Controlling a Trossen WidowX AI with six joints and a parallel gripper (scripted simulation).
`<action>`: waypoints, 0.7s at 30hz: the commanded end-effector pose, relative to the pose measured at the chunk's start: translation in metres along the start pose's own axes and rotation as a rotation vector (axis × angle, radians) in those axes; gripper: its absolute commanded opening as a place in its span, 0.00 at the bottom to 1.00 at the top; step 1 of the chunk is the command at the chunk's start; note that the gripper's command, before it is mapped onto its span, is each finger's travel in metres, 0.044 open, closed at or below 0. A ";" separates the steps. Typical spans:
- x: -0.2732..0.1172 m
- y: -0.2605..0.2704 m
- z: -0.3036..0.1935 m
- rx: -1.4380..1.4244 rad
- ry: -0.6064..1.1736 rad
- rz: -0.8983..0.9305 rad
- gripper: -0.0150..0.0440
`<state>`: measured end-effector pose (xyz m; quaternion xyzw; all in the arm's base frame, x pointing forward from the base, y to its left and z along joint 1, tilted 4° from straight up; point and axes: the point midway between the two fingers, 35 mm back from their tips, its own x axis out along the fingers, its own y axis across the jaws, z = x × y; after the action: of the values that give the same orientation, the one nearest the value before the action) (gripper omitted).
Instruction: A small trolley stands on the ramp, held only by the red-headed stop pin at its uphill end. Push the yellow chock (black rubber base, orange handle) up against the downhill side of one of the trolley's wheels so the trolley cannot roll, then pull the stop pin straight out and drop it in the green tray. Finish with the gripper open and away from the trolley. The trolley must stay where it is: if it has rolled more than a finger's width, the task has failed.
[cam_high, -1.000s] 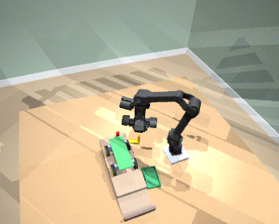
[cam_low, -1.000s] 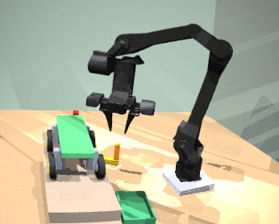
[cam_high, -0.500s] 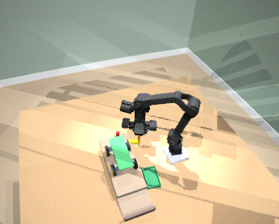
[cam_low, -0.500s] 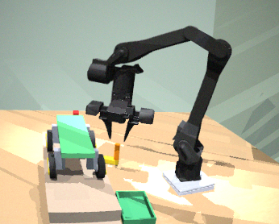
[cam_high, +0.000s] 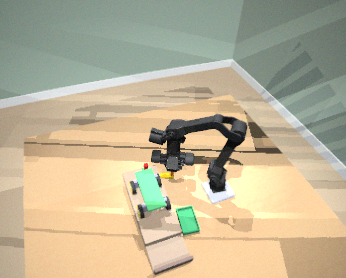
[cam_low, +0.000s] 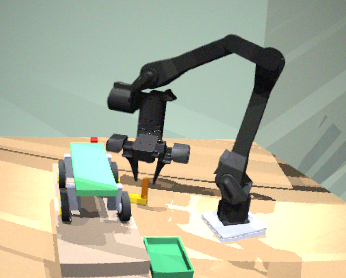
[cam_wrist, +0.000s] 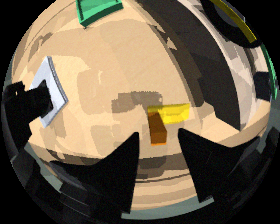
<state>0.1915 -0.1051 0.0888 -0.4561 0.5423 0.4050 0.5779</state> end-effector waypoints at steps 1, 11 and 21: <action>0.004 0.001 0.001 0.000 -0.006 0.005 0.58; 0.011 0.001 0.001 0.000 -0.006 0.005 0.58; 0.027 0.002 0.001 0.000 -0.006 0.005 0.58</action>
<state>0.1938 -0.1059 0.0694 -0.4577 0.5413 0.4045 0.5779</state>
